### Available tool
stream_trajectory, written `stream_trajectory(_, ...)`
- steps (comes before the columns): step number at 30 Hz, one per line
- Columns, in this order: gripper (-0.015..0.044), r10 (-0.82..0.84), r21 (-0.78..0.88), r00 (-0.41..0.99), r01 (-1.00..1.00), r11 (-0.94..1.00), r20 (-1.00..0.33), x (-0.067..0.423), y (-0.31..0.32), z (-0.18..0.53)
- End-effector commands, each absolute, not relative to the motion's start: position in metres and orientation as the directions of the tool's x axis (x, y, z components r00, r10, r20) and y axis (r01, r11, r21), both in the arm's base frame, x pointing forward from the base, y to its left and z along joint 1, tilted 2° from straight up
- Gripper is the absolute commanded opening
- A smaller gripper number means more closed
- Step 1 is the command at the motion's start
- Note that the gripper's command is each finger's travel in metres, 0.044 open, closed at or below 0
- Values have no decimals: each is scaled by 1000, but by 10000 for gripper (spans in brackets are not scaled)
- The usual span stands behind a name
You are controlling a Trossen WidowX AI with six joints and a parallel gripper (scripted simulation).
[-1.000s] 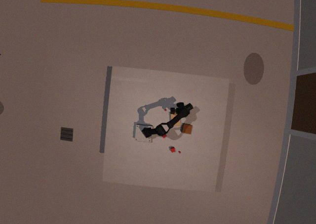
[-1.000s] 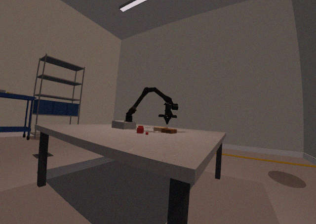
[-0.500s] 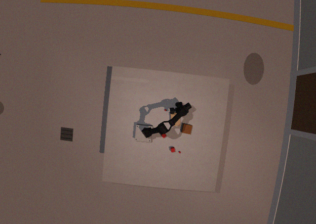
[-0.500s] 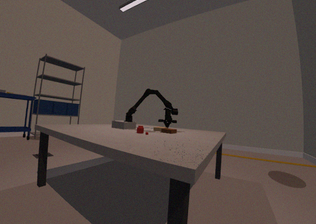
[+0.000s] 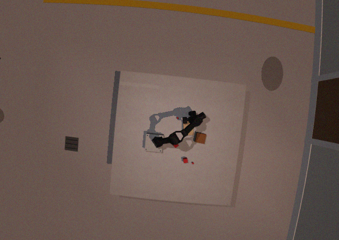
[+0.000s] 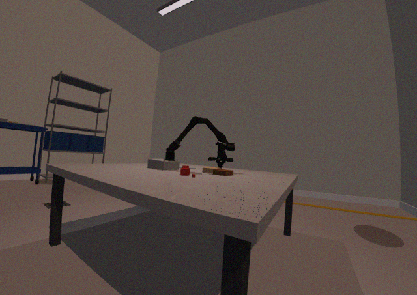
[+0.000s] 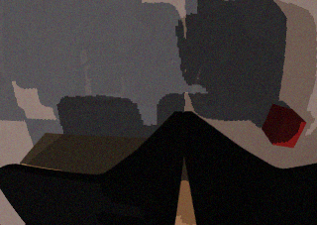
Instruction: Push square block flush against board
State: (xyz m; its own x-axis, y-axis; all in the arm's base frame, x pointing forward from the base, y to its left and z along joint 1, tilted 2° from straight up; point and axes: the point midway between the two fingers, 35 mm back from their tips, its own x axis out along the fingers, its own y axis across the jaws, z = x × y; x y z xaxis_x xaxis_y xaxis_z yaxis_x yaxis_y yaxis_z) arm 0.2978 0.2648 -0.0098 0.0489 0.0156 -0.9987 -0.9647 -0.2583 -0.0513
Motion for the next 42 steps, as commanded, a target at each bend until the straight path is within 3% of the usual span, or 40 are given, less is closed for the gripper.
stream_trajectory(1,0,8,-49,48,-965,-257,-999,299,257,-11)
stream_trajectory(42,0,5,-49,49,-965,-257,-999,314,213,-11)
